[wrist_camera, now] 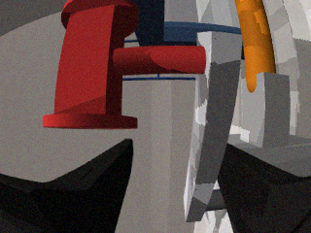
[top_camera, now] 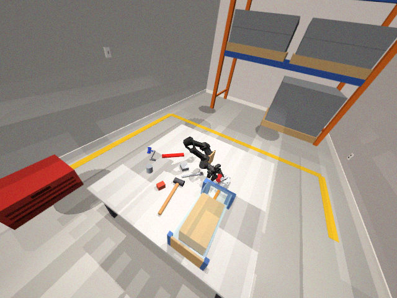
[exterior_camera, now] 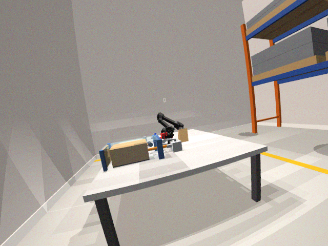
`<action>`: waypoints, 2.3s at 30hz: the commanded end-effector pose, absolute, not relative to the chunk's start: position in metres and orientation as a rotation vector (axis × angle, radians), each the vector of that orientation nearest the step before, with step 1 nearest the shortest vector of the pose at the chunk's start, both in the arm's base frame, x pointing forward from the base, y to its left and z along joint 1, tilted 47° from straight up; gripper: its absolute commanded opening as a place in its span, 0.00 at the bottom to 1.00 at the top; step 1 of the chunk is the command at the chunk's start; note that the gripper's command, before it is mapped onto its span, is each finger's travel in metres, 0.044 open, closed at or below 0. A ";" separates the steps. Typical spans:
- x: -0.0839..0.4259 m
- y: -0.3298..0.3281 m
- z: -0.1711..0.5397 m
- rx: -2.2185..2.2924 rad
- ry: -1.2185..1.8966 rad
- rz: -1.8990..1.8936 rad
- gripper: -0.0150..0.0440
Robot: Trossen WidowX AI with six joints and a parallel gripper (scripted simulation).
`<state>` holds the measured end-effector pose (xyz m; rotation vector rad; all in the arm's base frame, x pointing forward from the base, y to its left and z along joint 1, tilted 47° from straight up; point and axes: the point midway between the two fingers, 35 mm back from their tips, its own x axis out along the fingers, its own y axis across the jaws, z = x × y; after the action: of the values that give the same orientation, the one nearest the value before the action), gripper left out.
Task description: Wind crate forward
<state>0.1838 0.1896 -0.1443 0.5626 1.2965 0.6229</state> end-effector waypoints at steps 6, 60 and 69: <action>0.185 0.186 -0.147 0.552 1.294 0.598 0.66; 0.185 0.192 -0.141 0.563 1.296 0.623 0.66; 0.185 0.192 -0.141 0.563 1.296 0.623 0.66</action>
<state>0.1852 0.1907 -0.1428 0.5573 1.2939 0.6160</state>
